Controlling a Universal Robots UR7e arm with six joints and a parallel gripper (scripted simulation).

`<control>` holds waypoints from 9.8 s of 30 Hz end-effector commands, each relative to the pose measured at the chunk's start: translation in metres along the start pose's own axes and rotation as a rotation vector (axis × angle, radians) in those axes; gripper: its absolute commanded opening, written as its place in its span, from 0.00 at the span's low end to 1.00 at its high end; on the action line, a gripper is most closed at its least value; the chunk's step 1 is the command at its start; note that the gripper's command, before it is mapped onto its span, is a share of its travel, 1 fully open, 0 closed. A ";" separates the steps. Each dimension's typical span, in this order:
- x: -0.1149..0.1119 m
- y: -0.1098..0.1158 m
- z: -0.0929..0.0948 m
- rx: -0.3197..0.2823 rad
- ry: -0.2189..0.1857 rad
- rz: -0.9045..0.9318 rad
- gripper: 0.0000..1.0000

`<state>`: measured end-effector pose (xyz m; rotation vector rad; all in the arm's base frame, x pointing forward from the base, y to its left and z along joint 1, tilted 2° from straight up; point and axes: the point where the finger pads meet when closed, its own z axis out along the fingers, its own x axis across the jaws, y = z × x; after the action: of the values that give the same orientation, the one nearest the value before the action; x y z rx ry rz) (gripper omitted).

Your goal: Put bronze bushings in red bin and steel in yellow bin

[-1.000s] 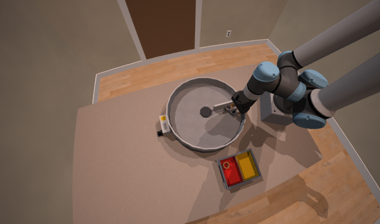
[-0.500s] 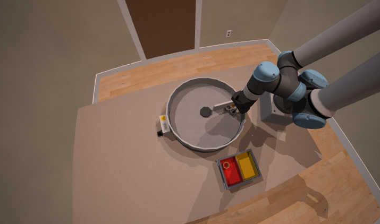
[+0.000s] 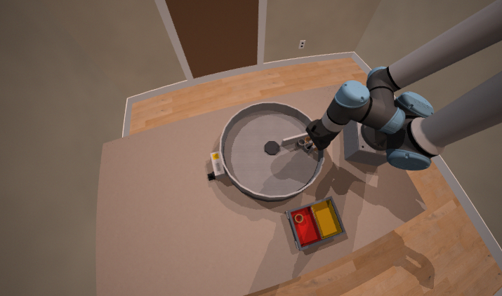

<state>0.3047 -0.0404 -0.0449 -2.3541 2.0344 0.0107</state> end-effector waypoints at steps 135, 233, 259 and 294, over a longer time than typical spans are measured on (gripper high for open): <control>0.000 0.000 -0.100 0.000 0.001 0.000 0.00; -0.243 -0.078 -0.015 0.001 0.001 0.000 0.00; -0.244 -0.078 0.007 0.001 0.001 0.000 0.00; -0.244 -0.078 0.024 0.001 0.001 0.000 0.00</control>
<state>0.3467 0.2133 -0.0613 -2.3545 2.0352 0.0104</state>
